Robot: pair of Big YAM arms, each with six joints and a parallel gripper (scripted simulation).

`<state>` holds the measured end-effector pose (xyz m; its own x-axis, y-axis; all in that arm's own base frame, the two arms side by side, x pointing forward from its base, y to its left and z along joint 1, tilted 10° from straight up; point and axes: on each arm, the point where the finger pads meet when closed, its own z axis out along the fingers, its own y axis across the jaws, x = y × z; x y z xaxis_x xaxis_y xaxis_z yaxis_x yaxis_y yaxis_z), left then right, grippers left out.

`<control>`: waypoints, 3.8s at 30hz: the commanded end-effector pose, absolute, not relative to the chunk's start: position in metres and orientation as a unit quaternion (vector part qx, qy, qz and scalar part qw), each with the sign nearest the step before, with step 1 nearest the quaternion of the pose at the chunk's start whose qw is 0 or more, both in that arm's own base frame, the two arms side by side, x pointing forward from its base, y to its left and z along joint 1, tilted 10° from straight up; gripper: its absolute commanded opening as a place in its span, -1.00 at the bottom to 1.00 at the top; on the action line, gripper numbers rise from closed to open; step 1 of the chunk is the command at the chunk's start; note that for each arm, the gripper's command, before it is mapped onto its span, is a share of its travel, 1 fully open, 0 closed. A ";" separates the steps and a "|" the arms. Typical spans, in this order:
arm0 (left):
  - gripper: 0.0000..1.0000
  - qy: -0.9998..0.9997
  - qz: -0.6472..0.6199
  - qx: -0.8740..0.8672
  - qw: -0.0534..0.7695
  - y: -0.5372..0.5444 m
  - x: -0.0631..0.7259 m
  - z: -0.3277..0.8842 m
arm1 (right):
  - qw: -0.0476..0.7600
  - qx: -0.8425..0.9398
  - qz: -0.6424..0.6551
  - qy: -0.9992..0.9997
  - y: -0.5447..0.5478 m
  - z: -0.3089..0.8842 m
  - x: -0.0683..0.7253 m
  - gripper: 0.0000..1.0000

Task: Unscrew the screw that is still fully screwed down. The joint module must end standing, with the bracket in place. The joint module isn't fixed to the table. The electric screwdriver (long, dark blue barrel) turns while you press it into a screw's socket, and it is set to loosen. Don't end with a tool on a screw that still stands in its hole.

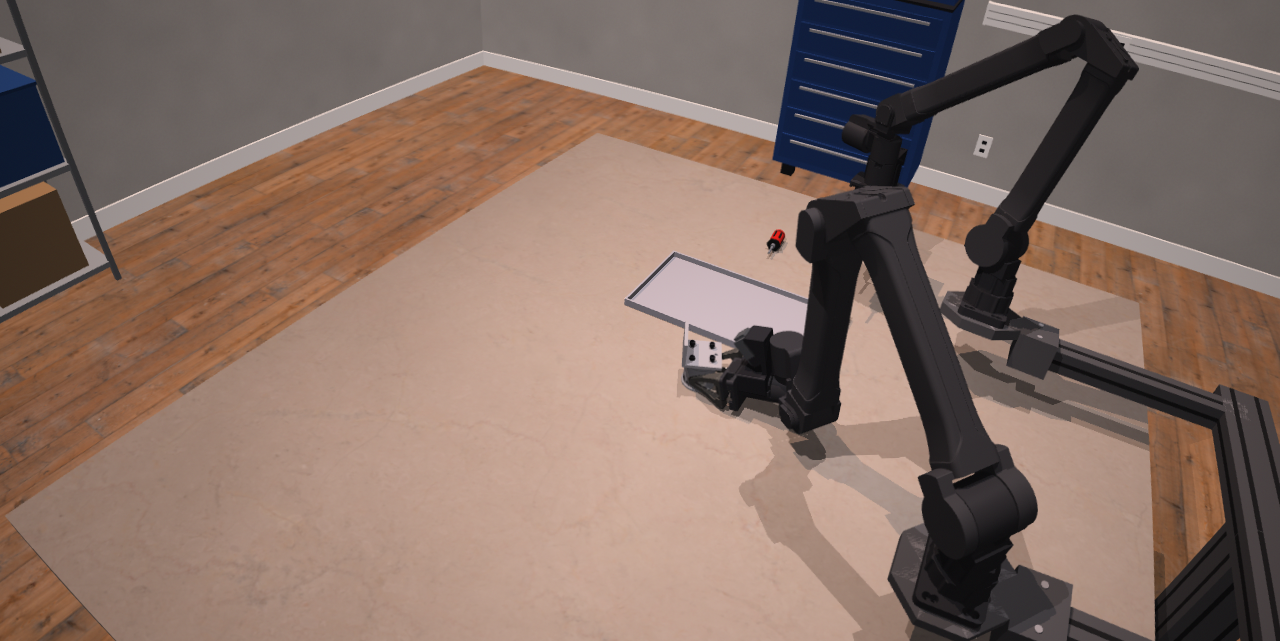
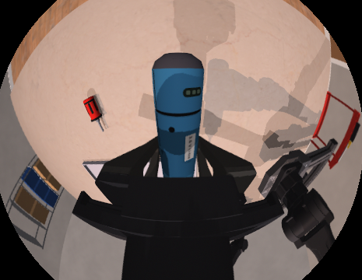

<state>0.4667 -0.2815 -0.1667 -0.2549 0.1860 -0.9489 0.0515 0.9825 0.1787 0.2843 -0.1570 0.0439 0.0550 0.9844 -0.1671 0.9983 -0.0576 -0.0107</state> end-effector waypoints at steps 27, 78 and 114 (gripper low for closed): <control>0.17 0.786 0.052 0.072 0.611 -0.286 0.471 -0.162 | 0.101 0.728 -0.046 0.677 -0.166 0.091 0.317 -0.17; 0.17 0.786 0.052 0.072 0.611 -0.286 0.471 -0.162 | 0.109 0.728 -0.043 0.676 -0.167 0.098 0.323 -0.17; 0.17 0.786 0.052 0.072 0.611 -0.286 0.471 -0.162 | 0.160 0.607 -0.014 0.779 -0.121 0.060 0.362 -0.17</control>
<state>0.4667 -0.2815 -0.1667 -0.2549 0.1860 -0.9489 0.0515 0.9825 0.1787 0.3405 -0.1269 0.0446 -0.1608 0.9599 -0.2296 0.9754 0.1902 0.1119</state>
